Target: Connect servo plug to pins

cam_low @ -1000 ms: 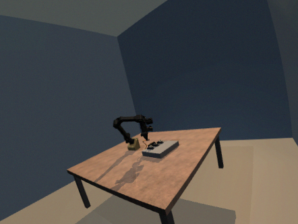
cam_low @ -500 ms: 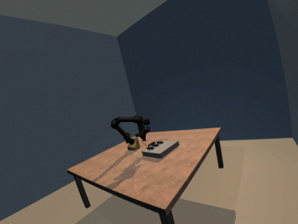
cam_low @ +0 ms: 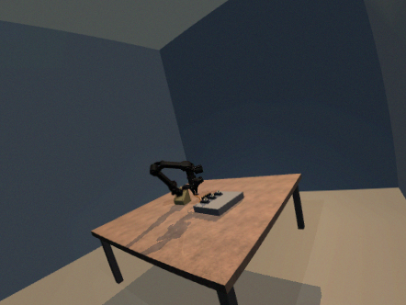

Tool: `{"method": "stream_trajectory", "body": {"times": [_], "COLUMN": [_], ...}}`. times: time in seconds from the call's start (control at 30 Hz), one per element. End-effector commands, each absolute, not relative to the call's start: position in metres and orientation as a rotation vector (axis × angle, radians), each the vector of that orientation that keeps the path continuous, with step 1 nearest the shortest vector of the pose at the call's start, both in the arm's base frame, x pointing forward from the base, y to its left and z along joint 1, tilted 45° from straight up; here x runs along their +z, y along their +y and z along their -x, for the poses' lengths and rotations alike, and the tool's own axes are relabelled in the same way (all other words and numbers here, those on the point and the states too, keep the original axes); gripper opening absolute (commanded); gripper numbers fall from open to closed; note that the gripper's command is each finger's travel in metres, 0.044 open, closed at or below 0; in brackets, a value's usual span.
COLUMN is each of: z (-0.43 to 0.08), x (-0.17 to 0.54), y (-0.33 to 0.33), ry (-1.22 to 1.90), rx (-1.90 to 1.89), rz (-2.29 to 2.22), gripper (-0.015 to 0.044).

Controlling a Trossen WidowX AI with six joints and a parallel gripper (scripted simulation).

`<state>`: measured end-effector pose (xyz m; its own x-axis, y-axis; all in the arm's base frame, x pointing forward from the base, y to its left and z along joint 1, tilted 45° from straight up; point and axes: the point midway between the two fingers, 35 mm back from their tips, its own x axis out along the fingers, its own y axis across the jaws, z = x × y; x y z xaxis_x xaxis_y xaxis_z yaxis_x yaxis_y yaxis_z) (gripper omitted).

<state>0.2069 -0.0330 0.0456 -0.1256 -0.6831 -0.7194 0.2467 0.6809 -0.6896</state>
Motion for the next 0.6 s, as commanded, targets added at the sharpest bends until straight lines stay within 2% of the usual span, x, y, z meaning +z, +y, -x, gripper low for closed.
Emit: {"method": "stream_trajectory", "body": {"times": [0.0, 0.57], "z": [-0.201, -0.234], "x": [0.034, 0.039], "y": [-0.046, -0.058], "ry": [1.502, 1.499], "rx": [-0.837, -0.839], "rz": [0.383, 0.382], "gripper": [0.0000, 0.0000]}}
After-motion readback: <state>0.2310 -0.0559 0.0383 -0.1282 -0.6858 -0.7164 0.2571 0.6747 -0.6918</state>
